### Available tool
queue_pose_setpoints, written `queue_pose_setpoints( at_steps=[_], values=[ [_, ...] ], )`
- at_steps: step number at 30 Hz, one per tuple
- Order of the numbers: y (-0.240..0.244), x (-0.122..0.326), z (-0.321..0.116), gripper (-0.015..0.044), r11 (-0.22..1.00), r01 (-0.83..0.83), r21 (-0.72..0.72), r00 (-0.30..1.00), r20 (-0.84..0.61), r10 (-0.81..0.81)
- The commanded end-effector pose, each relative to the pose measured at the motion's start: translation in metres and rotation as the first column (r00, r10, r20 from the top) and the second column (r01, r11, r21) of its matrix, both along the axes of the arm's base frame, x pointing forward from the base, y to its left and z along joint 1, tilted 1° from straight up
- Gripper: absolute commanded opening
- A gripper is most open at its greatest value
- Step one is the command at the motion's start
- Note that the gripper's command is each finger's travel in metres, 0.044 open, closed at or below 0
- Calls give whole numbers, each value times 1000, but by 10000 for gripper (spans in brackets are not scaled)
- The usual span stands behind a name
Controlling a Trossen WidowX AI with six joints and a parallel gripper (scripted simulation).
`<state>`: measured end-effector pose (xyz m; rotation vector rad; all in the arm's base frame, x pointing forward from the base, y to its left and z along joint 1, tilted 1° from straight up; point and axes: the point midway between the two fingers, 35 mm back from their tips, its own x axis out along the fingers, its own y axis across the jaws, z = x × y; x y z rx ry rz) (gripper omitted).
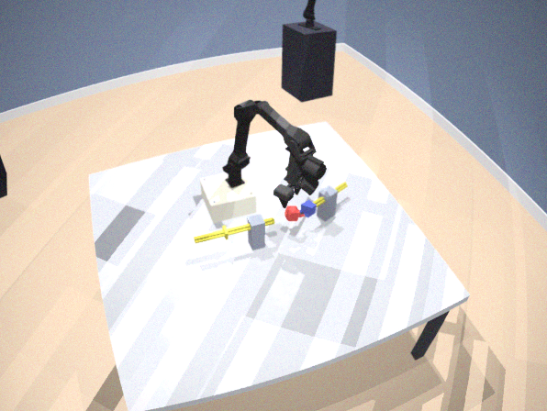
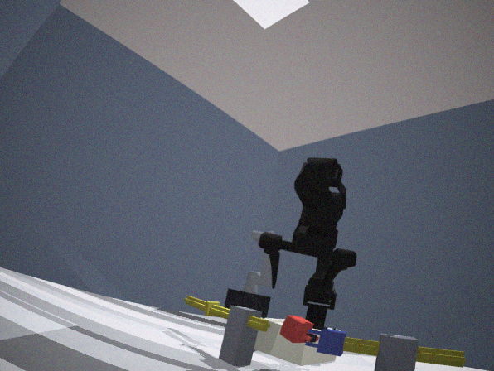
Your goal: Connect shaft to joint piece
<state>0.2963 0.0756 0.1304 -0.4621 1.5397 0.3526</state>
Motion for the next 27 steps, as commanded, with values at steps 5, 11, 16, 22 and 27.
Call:
queue_pose_setpoints(
  at_steps=[5, 11, 16, 22, 27],
  values=[
    [-3, -3, 27, 440, 962, 270, 47, 962, 18, -271],
    [-5, -6, 45, 440, 886, 457, 79, 888, 16, -460],
    [-7, -10, 60, 440, 798, 594, 102, 802, 6, -597],
    [-7, -11, 62, 440, 785, 611, 105, 789, 4, -615],
    [-54, -16, 36, 440, 780, 618, 102, 783, 9, -621]
  ],
)
